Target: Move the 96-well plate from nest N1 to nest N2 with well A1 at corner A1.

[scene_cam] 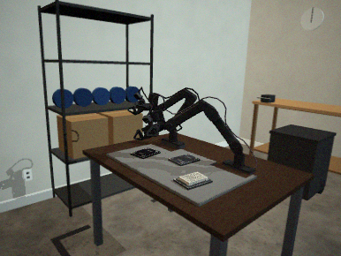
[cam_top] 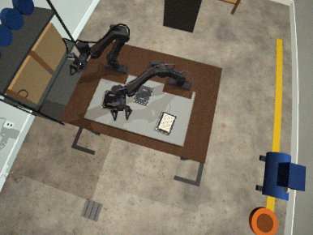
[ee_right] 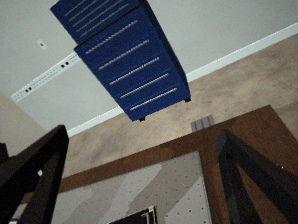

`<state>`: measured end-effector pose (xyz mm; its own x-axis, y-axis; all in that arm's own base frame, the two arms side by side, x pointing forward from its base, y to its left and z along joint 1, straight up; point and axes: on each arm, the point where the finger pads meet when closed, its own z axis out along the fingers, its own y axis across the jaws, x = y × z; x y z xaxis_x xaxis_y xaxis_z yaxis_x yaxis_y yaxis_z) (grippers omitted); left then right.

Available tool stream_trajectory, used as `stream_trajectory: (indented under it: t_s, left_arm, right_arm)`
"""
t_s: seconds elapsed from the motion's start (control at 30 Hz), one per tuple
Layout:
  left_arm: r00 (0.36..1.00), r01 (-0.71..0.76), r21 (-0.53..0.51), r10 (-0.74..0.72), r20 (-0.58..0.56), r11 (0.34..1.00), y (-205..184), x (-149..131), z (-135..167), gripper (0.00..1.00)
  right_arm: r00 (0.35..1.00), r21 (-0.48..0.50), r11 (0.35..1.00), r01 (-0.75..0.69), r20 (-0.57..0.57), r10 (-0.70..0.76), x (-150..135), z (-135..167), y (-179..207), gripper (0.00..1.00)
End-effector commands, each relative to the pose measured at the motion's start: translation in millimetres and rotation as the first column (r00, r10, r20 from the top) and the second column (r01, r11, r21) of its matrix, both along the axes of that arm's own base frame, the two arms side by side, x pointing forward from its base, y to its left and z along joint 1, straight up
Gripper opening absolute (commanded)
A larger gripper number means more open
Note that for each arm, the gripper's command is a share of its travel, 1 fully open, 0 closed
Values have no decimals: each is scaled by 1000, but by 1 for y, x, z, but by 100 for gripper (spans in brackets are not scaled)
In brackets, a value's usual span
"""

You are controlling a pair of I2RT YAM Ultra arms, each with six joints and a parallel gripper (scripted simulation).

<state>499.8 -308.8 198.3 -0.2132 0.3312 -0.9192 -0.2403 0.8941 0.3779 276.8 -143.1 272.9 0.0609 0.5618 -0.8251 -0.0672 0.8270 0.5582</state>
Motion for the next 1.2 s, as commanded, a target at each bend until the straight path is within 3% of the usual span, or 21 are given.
stream_trajectory:
  t_s: [0.0,0.67,0.83,0.97,1.17]
  left_arm:
    - [1000,0,-17,1,16,1000,0,0,10,100]
    - [1000,14,-25,-14,-13,1000,2,-2,2,100]
    - [988,56,-87,-68,-136,995,20,-14,-20,100]
    - [948,90,-164,-135,-288,982,60,-39,-38,100]
    - [899,107,-218,-188,-395,970,98,-60,-47,100]
  right_arm:
    - [1000,-7,1000,0,5,0,0,3,0,100]
    - [1000,-11,1000,18,-1,-18,3,2,-2,100]
    - [1000,-42,999,2,-21,-2,26,-1,12,100]
    - [996,-86,993,-75,-43,72,53,-2,50,100]
    - [982,-125,975,-186,-63,179,73,-2,100,100]
